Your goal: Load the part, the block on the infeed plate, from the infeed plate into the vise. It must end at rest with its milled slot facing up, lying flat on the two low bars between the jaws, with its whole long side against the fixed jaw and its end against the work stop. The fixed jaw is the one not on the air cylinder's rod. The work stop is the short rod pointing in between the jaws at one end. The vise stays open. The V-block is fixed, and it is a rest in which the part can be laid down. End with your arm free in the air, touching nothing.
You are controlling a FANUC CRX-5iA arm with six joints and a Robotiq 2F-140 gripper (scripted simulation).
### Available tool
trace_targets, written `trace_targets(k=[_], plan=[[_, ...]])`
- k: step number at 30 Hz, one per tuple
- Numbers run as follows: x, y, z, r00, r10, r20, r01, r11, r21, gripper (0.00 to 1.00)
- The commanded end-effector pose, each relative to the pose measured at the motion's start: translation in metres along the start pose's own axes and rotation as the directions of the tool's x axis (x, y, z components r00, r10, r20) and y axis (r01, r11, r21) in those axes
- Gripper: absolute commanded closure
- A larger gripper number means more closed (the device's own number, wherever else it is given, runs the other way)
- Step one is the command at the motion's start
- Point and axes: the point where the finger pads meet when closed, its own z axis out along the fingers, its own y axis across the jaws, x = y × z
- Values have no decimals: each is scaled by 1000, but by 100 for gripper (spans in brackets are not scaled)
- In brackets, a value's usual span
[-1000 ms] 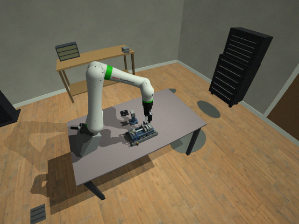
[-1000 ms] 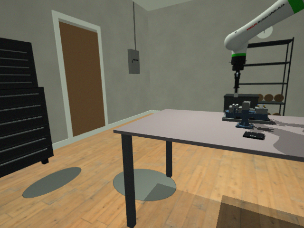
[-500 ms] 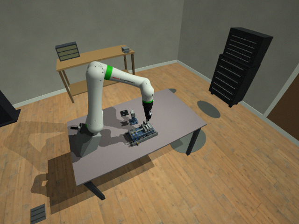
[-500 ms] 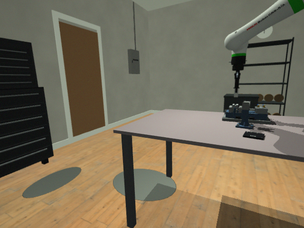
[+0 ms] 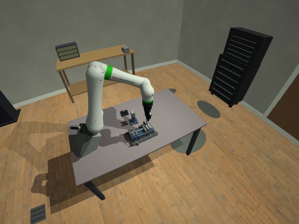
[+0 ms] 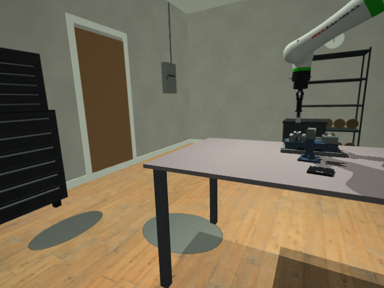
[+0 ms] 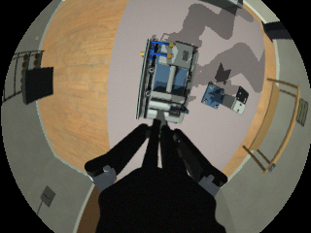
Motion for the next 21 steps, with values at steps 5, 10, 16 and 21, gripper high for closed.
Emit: trace_targets(k=[5, 10, 16, 21], plan=[[0, -18, 0, 1000, 0, -1, 0, 1000, 1, 100], [0, -45, 0, 1000, 0, 0, 0, 1000, 0, 100], [0, -46, 0, 1000, 0, 0, 0, 1000, 0, 100], [0, -46, 0, 1000, 0, 0, 0, 1000, 0, 100]])
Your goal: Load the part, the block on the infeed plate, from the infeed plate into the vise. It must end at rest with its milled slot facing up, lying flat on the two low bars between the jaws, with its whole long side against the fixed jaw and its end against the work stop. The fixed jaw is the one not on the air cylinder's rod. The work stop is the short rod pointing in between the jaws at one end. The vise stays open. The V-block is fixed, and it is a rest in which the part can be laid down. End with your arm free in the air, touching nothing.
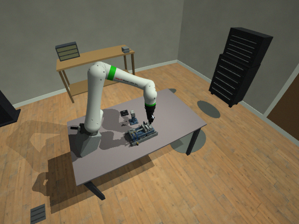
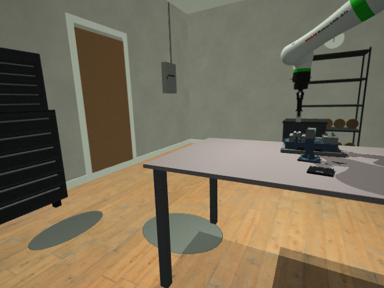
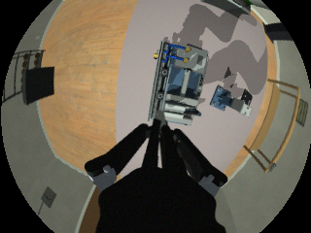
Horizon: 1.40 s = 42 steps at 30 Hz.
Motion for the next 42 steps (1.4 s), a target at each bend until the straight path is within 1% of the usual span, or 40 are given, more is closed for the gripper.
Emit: trace_targets(k=[1, 30, 42], plan=[[0, 0, 0, 1000, 0, 0, 0, 1000, 0, 100], [0, 0, 0, 1000, 0, 0, 0, 1000, 0, 100], [0, 0, 5, 1000, 0, 0, 0, 1000, 0, 100]])
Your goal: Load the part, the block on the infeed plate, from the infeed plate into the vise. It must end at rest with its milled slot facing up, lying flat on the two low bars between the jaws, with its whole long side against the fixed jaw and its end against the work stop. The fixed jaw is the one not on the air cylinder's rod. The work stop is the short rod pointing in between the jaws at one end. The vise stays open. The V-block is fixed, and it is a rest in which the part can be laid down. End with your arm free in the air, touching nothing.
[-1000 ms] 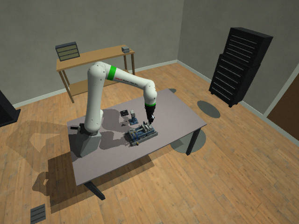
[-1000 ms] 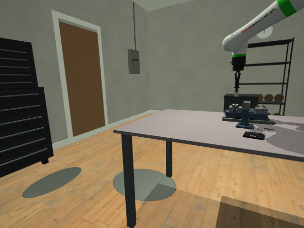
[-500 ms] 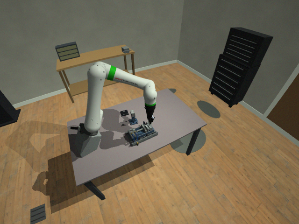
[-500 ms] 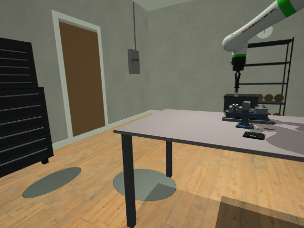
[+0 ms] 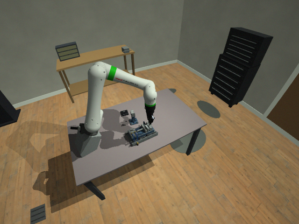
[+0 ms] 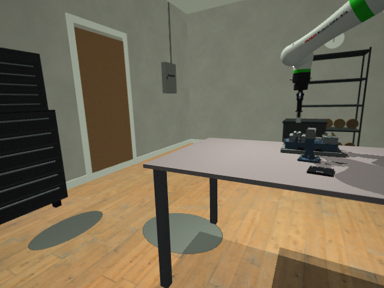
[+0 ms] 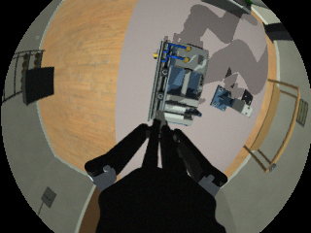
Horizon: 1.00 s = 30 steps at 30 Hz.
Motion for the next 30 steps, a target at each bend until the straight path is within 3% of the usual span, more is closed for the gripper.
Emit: trace_targets(k=[1, 30], plan=[[0, 0, 2, 1000, 0, 0, 0, 1000, 0, 100], [0, 0, 40, 1000, 0, 0, 0, 1000, 0, 100]])
